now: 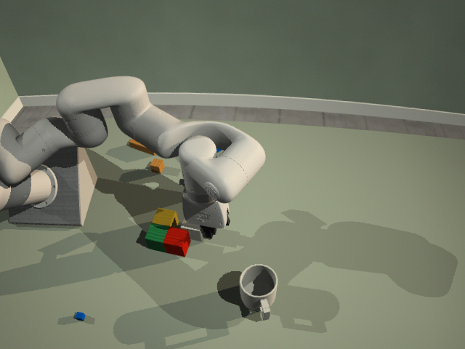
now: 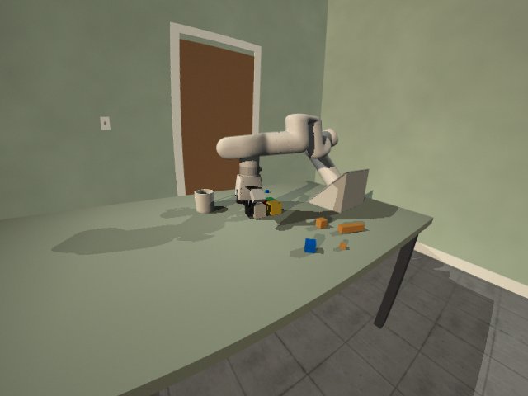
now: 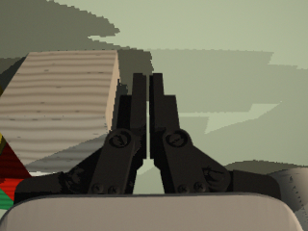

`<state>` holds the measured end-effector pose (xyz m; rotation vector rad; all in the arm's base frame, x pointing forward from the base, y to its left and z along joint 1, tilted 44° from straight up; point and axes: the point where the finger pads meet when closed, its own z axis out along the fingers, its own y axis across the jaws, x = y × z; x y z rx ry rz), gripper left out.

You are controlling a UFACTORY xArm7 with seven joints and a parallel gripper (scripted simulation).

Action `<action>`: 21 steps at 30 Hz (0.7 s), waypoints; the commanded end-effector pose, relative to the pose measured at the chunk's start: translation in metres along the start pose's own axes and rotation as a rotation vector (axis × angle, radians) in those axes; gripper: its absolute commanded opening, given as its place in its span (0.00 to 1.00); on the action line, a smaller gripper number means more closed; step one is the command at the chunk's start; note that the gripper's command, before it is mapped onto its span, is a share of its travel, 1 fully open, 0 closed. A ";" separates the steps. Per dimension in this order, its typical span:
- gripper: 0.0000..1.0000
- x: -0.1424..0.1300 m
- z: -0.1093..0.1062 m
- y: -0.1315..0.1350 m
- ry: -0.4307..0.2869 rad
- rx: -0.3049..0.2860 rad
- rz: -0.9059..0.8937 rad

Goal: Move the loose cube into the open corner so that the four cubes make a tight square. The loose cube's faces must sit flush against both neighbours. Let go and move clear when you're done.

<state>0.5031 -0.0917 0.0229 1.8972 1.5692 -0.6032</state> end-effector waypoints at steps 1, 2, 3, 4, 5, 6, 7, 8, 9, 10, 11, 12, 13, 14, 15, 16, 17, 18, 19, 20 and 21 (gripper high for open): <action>0.00 0.000 -0.002 -0.001 0.001 -0.004 0.000; 0.00 0.000 -0.002 -0.002 0.001 -0.004 0.000; 0.00 0.000 -0.002 -0.002 0.001 -0.004 0.000; 0.00 0.000 -0.002 -0.003 0.001 -0.004 0.000; 0.00 0.000 -0.002 -0.004 0.001 -0.004 0.000; 0.00 0.000 -0.002 -0.004 0.001 -0.004 0.000; 0.00 0.000 -0.002 -0.005 0.001 -0.004 0.000; 0.00 0.000 -0.002 -0.006 0.001 -0.004 0.000; 0.00 0.000 -0.002 -0.006 0.001 -0.004 0.000; 0.00 0.000 -0.002 -0.007 0.001 -0.004 0.000; 0.00 0.000 -0.002 -0.007 0.001 -0.004 0.000; 0.00 0.000 -0.002 -0.007 0.001 -0.004 0.000; 0.00 0.000 -0.002 -0.007 0.001 -0.004 0.000; 0.00 0.000 -0.002 -0.008 0.001 -0.004 0.000; 0.00 0.000 -0.002 -0.009 0.001 -0.004 0.000; 0.00 0.000 -0.002 -0.009 0.001 -0.004 0.000; 0.00 0.000 -0.002 -0.010 0.001 -0.004 0.000; 0.00 0.000 -0.002 -0.010 0.001 -0.004 0.000; 0.00 0.000 -0.002 -0.011 0.001 -0.004 0.000; 0.00 0.000 -0.002 -0.011 0.001 -0.004 0.000; 0.00 0.000 -0.002 -0.012 0.001 -0.004 0.000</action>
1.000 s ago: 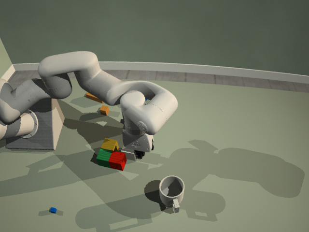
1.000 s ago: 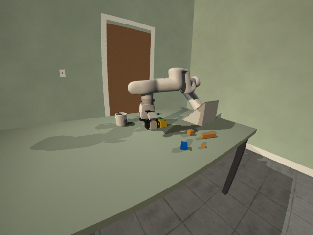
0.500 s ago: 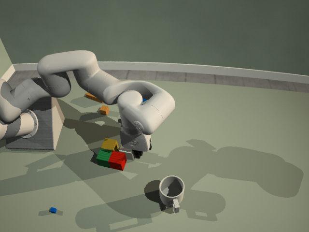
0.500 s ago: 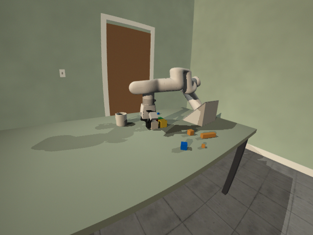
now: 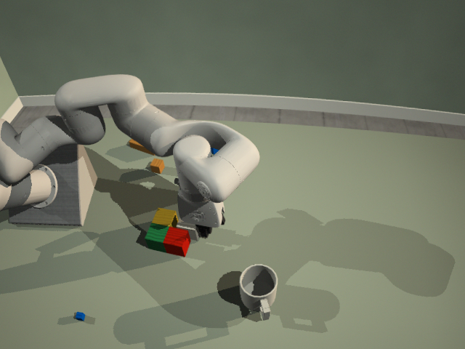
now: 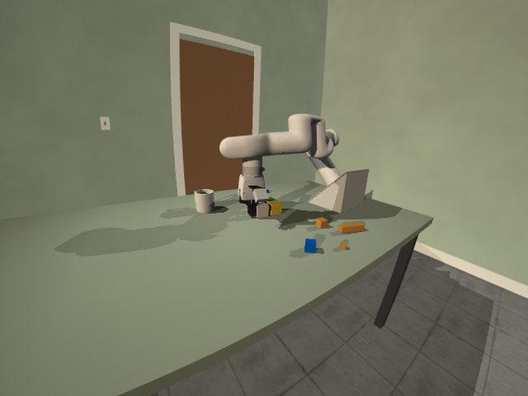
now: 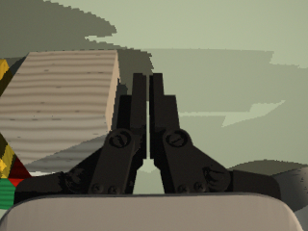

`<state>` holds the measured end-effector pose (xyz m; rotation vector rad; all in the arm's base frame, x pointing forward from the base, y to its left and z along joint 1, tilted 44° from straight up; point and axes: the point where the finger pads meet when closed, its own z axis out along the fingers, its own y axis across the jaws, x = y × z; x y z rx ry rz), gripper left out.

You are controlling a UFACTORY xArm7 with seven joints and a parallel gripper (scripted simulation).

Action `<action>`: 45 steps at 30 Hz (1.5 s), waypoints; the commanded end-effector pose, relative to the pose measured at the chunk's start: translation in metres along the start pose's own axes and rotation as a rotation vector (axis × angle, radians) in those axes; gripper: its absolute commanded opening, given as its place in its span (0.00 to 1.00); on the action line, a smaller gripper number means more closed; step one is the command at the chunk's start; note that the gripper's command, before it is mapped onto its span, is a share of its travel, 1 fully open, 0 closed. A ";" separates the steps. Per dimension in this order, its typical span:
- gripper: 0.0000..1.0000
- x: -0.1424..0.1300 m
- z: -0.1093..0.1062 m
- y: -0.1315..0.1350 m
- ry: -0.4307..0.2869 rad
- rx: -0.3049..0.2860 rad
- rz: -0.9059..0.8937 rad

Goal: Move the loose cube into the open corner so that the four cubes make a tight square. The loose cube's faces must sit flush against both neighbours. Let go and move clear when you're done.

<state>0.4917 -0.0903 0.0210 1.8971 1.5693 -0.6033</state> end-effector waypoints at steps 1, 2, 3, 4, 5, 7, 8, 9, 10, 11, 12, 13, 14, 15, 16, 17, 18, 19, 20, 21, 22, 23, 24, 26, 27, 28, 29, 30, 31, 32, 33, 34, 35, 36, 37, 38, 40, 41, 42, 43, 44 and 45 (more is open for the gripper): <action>0.00 0.000 -0.002 -0.001 0.001 -0.004 0.000; 0.00 0.000 -0.002 -0.001 0.001 -0.004 0.000; 0.00 0.000 -0.002 -0.002 0.001 -0.004 0.000; 0.00 0.000 -0.002 -0.002 0.001 -0.004 0.000; 0.00 0.000 -0.002 -0.003 0.001 -0.004 0.000; 0.00 0.000 -0.002 -0.003 0.001 -0.004 0.000; 0.00 0.000 -0.002 -0.003 0.001 -0.004 0.000; 0.00 0.000 -0.002 -0.004 0.001 -0.004 0.000; 0.00 0.000 -0.002 -0.004 0.001 -0.004 0.000; 0.00 0.000 -0.002 -0.005 0.001 -0.004 0.000; 0.00 0.000 -0.002 -0.005 0.001 -0.004 0.000; 0.00 0.000 -0.002 -0.006 0.001 -0.004 0.000; 0.00 0.000 -0.002 -0.006 0.001 -0.004 0.000; 0.00 0.000 -0.002 -0.006 0.001 -0.004 0.000; 0.00 0.000 -0.002 -0.007 0.001 -0.004 0.000; 0.00 0.000 -0.002 -0.007 0.001 -0.004 0.000; 0.00 0.000 -0.002 -0.007 0.001 -0.004 0.000; 0.00 0.000 -0.002 -0.008 0.001 -0.004 0.000; 0.00 0.000 -0.002 -0.008 0.001 -0.004 0.000; 0.00 0.000 -0.002 -0.008 0.001 -0.004 0.000; 0.00 0.000 -0.002 -0.009 0.001 -0.004 0.000; 0.00 0.000 -0.002 -0.009 0.001 -0.004 0.000; 0.00 0.000 -0.002 -0.009 0.001 -0.004 0.000; 0.00 0.000 -0.002 -0.009 0.001 -0.004 0.000; 0.00 0.000 -0.002 -0.009 0.001 -0.004 0.000; 0.00 0.000 -0.002 -0.010 0.001 -0.004 0.000; 0.00 0.000 -0.002 -0.010 0.001 -0.004 0.000; 0.00 0.000 -0.002 -0.010 0.001 -0.004 0.000; 0.00 0.000 -0.002 -0.010 0.001 -0.004 0.000; 0.00 0.000 -0.002 -0.010 0.001 -0.004 0.000; 0.00 0.000 -0.002 -0.011 0.001 -0.004 0.000; 0.00 0.000 -0.002 -0.011 0.001 -0.004 0.000; 0.00 0.000 -0.002 -0.011 0.001 -0.004 0.000; 0.00 0.000 -0.002 -0.011 0.001 -0.004 0.000; 0.00 0.000 -0.002 -0.011 0.001 -0.004 0.000; 0.00 0.000 -0.002 -0.011 0.001 -0.004 0.000; 0.00 0.000 -0.002 -0.011 0.001 -0.004 0.000; 0.00 0.000 -0.002 -0.011 0.001 -0.004 0.000; 0.00 0.000 -0.002 -0.011 0.001 -0.004 0.000; 0.00 0.000 -0.002 -0.011 0.001 -0.004 0.000; 0.00 0.000 -0.002 -0.011 0.001 -0.004 0.000; 0.00 0.000 -0.002 -0.011 0.001 -0.004 0.000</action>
